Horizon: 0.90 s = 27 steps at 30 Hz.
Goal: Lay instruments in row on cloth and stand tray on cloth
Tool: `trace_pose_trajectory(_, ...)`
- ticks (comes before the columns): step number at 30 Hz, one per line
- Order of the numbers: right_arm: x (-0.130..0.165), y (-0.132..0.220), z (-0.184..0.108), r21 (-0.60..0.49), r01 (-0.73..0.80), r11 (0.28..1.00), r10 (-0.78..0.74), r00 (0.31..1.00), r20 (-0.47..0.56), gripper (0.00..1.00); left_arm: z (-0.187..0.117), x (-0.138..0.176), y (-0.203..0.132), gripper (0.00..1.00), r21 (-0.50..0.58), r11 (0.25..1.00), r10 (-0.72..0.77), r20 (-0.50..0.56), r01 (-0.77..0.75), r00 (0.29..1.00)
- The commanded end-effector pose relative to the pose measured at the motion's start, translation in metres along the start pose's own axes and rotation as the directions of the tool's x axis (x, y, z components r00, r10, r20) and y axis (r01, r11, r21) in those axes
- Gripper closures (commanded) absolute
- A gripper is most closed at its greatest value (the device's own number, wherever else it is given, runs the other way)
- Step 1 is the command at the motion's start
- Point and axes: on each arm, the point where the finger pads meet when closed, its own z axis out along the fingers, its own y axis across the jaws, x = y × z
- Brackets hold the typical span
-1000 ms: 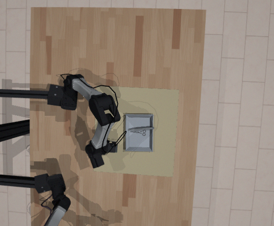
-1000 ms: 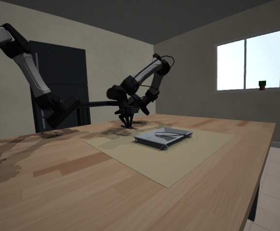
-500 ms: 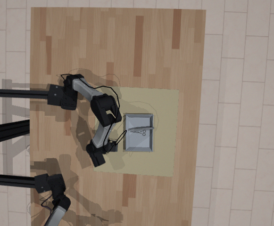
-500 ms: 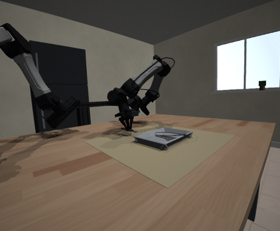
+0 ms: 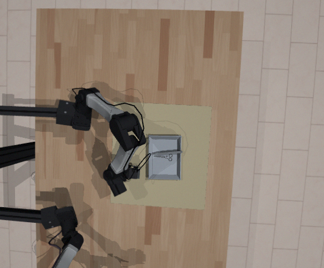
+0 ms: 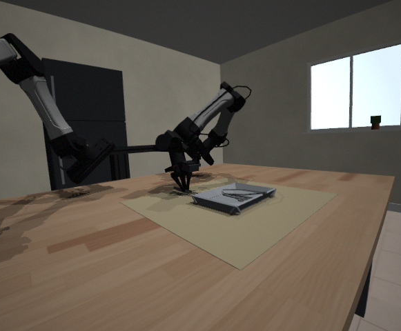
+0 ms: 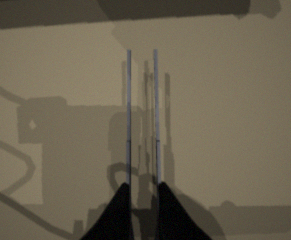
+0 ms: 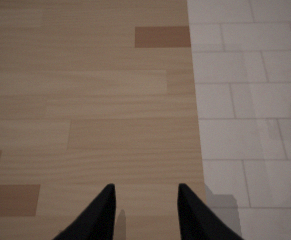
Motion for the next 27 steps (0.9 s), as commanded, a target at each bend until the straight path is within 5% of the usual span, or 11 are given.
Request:
trace_pose_trajectory(1, -0.005, -0.002, -0.003, 0.007, 0.006, 1.0, -0.006, 1.0, 0.015, 0.67, 0.01, 0.002, 0.0, 1.0, -0.005, 1.0, -0.006, 0.008, 0.006, 1.0)
trace_pose_trajectory(21, -0.005, -0.002, -0.003, 0.007, 0.006, 1.0, -0.006, 1.0, 0.015, 0.67, 0.014, 0.009, 0.001, 1.0, -0.007, 1.0, 0.011, 0.012, -0.011, 1.0)
trace_pose_trajectory(22, -0.005, -0.002, -0.003, 0.007, 0.006, 1.0, -0.006, 1.0, 0.015, 0.67, -0.004, -0.02, -0.012, 0.74, 0.039, 0.998, -0.049, 0.051, 0.047, 0.998)
trace_pose_trajectory(27, -0.005, -0.002, -0.003, 0.007, 0.006, 1.0, -0.006, 1.0, 0.015, 0.67, -0.004, -0.021, -0.013, 0.74, 0.04, 0.998, -0.051, 0.052, 0.049, 0.997)
